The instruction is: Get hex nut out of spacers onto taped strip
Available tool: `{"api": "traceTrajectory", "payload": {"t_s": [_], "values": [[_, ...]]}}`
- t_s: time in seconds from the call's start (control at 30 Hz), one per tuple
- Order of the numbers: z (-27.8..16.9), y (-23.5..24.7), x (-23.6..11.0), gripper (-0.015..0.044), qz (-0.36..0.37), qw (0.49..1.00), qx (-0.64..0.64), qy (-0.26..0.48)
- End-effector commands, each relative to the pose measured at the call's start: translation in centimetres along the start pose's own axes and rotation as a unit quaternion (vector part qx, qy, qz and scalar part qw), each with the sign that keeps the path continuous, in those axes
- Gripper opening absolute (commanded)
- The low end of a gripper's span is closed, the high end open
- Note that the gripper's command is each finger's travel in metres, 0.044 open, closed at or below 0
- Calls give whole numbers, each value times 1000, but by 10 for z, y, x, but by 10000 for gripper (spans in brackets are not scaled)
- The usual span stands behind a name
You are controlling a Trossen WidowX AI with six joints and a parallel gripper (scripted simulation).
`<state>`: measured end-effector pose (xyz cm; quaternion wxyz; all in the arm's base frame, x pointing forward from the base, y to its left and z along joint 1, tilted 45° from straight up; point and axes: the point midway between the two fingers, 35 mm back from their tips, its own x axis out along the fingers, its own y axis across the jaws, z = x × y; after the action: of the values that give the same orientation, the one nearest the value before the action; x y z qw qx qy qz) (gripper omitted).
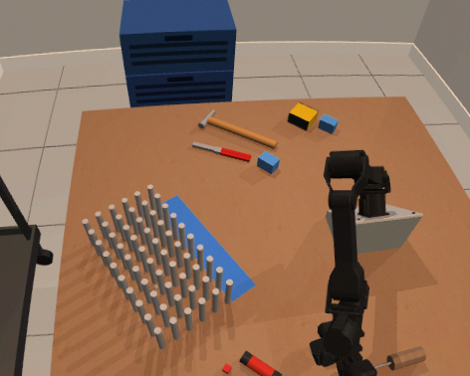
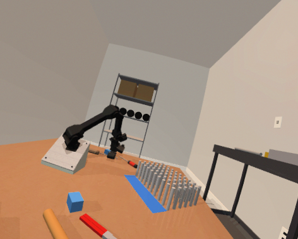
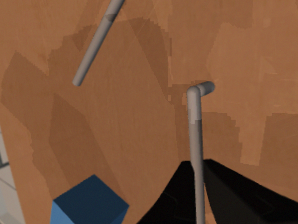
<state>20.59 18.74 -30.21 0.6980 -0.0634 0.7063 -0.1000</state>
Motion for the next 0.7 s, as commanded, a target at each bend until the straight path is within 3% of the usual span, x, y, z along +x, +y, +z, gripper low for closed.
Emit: {"api": "traceTrajectory", "payload": {"t_s": [0.0,0.07,0.6,0.67], "values": [[-1,-4,2,0,-1,1000,0,0],[-1,-4,2,0,1,1000,0,0],[0,0,0,420,2,1000,0,0],[0,2,-2,440,3,1000,0,0]]}}
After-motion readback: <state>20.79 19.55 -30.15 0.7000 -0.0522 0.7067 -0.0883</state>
